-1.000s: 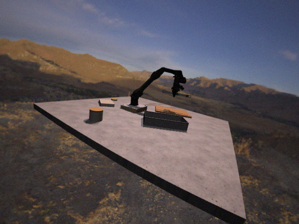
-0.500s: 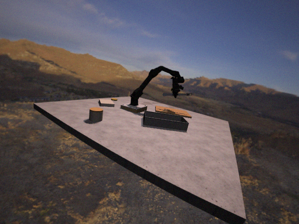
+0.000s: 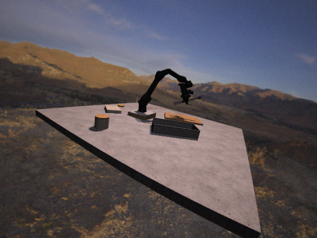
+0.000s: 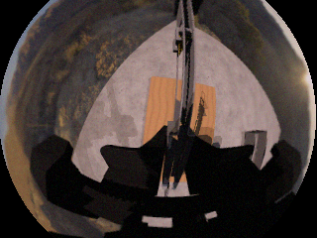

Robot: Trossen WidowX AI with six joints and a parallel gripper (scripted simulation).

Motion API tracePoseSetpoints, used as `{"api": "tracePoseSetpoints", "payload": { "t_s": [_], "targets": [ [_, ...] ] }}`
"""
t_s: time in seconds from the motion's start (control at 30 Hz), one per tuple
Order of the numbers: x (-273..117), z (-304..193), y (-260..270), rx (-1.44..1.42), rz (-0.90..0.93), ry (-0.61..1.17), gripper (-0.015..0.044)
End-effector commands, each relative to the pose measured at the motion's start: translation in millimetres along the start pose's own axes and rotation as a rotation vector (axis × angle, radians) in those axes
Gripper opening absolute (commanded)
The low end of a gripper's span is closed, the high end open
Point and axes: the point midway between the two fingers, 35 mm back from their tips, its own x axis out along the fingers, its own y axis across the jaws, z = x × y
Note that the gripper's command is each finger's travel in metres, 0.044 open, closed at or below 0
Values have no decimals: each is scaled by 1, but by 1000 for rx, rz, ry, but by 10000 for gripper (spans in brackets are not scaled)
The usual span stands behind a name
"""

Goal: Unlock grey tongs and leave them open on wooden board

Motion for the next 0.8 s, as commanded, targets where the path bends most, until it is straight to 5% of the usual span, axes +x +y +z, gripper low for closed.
{"api": "tracePoseSetpoints", "payload": {
  "t_s": [0.0,0.77],
  "targets": [
    [-5,4,1,-9,-1,-73,-150],
    [-15,-3,4,-5,-12,-397,-150]
  ]
}}
